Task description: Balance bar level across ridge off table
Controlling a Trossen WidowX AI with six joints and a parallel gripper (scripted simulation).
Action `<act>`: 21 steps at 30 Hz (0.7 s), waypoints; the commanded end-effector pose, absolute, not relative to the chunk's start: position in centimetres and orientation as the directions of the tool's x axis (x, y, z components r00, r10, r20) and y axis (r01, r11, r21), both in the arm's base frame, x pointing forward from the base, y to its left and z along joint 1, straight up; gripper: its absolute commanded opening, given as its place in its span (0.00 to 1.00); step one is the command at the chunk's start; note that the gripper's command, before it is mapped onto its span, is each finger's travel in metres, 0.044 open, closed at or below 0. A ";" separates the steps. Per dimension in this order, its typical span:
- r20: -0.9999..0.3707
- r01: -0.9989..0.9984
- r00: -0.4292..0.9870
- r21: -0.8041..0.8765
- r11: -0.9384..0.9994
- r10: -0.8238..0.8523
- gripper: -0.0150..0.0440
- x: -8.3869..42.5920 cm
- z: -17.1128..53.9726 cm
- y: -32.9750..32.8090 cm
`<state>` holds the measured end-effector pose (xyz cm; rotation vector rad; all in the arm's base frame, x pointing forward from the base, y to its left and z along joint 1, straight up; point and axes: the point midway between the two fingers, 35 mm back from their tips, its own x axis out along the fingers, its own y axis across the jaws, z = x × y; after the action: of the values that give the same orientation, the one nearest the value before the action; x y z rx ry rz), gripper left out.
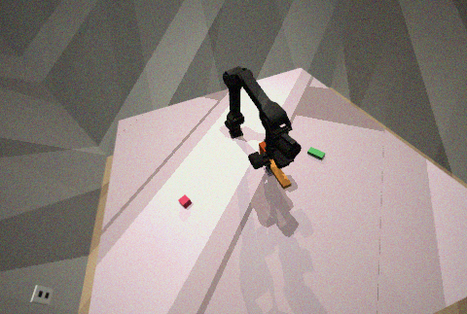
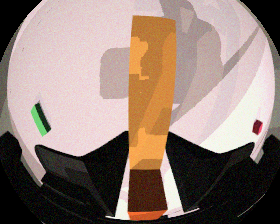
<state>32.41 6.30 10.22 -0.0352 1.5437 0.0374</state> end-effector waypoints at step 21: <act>-1.000 -0.045 0.026 0.004 0.999 0.005 0.25 32.4 10.0 6.3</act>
<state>32.39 6.32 10.11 -0.0342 1.5436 0.0387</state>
